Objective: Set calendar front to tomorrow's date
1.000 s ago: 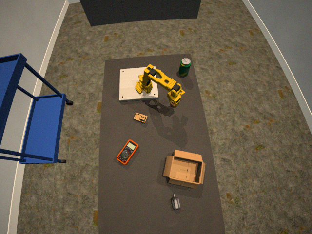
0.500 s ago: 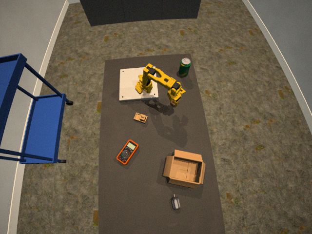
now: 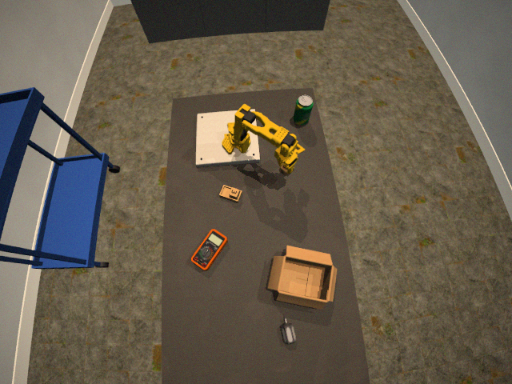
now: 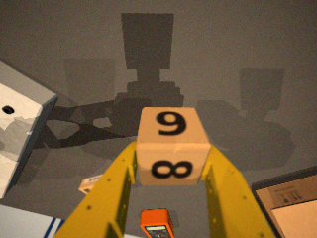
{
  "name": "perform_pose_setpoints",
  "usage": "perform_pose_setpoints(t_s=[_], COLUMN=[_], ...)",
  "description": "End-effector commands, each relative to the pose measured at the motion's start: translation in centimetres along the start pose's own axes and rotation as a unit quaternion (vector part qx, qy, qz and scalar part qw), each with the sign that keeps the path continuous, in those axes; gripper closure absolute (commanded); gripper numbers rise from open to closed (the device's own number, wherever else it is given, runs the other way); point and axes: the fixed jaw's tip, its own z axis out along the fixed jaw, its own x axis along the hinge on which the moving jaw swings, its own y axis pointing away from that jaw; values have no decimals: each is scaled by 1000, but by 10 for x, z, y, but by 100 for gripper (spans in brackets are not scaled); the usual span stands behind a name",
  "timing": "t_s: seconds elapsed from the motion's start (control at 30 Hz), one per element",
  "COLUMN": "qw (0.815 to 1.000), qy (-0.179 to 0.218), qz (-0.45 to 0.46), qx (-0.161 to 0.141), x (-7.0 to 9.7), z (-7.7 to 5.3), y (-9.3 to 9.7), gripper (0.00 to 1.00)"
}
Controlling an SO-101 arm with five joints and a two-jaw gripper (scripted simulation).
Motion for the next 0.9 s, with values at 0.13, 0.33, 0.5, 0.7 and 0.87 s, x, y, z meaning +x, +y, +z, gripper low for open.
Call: perform_pose_setpoints(t_s=[0.13, 0.33, 0.5, 0.7, 0.87], qw=[999, 989, 977, 950, 940], qy=[-1, -1, -1, -1, -1], qz=[41, 151, 215, 313, 341], qx=[2, 2, 1, 1, 1], x=[15, 57, 81, 116, 125], z=[-1, -1, -1, -1, -1], y=[1, 5, 12, 28, 34], gripper=[100, 100, 100, 100, 100])
